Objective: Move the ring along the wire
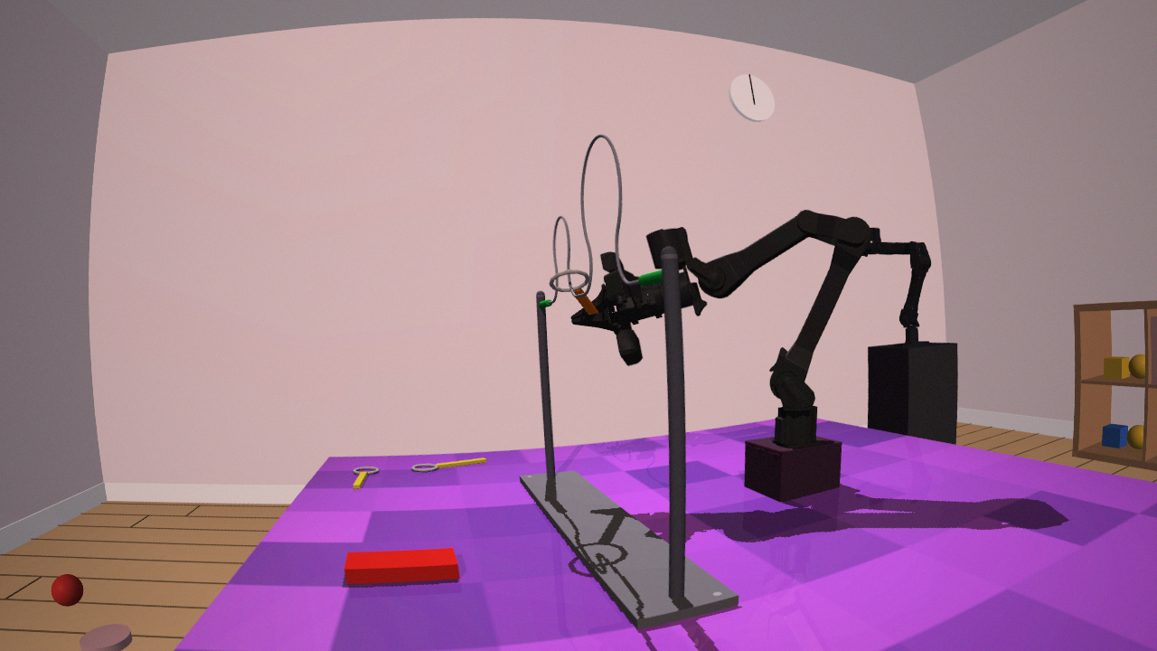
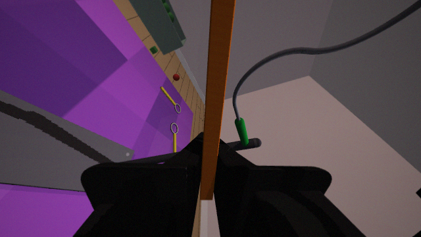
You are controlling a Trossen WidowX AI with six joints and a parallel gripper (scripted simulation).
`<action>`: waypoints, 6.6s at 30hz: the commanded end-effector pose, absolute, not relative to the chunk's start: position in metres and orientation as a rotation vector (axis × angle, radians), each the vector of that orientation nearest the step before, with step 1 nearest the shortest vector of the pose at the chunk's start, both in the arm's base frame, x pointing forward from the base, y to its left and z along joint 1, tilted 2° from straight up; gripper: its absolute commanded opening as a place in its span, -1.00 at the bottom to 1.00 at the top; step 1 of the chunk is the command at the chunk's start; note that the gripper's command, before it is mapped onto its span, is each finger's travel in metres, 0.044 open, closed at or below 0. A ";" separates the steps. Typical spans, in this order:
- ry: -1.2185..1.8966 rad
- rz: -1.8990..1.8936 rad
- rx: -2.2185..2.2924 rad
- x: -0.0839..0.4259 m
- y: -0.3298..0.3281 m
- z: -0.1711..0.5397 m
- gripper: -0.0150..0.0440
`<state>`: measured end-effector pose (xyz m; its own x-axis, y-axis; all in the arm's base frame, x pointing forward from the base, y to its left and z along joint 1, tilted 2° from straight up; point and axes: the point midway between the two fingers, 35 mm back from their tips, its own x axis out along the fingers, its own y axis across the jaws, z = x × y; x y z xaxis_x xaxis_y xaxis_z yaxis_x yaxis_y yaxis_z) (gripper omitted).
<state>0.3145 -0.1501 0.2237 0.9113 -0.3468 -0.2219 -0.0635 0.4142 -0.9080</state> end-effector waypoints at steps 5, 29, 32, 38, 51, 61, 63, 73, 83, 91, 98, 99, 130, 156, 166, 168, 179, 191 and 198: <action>0.445 -0.118 -0.932 0.312 -0.132 0.194 -1.00; 0.512 0.034 -0.383 0.302 -0.064 0.142 -1.00; 0.517 0.051 -0.322 0.301 -0.054 0.139 -1.00; 0.525 0.079 -0.218 0.299 -0.037 0.135 -1.00; 0.534 0.118 -0.079 0.296 -0.008 0.132 -1.00; 0.535 0.131 -0.038 0.294 0.006 0.132 -1.00; 0.535 0.133 -0.032 0.293 0.009 0.132 -1.00; 0.535 0.146 0.009 0.292 0.024 0.132 -1.00; 0.538 0.171 0.102 0.289 0.044 0.133 -1.00; 0.541 0.203 0.231 0.287 0.067 0.137 -1.00; 0.543 0.239 0.379 0.284 0.090 0.144 -1.00; 0.543 0.244 0.402 0.284 0.093 0.146 -1.00; 0.520 0.415 1.160 0.276 0.172 0.230 -1.00; 0.461 0.538 1.782 0.278 0.177 0.327 -1.00; 0.438 0.570 1.952 0.280 0.167 0.354 -1.00; 0.433 0.576 1.981 0.280 0.165 0.359 -1.00; 0.428 0.584 2.027 0.281 0.156 0.373 -1.00; 0.443 0.570 1.949 0.282 0.154 0.375 -1.00; 0.456 0.555 1.871 0.282 0.155 0.373 -1.00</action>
<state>0.2817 0.1552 0.3729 0.8199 0.5446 0.1764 0.0572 -0.3845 0.9214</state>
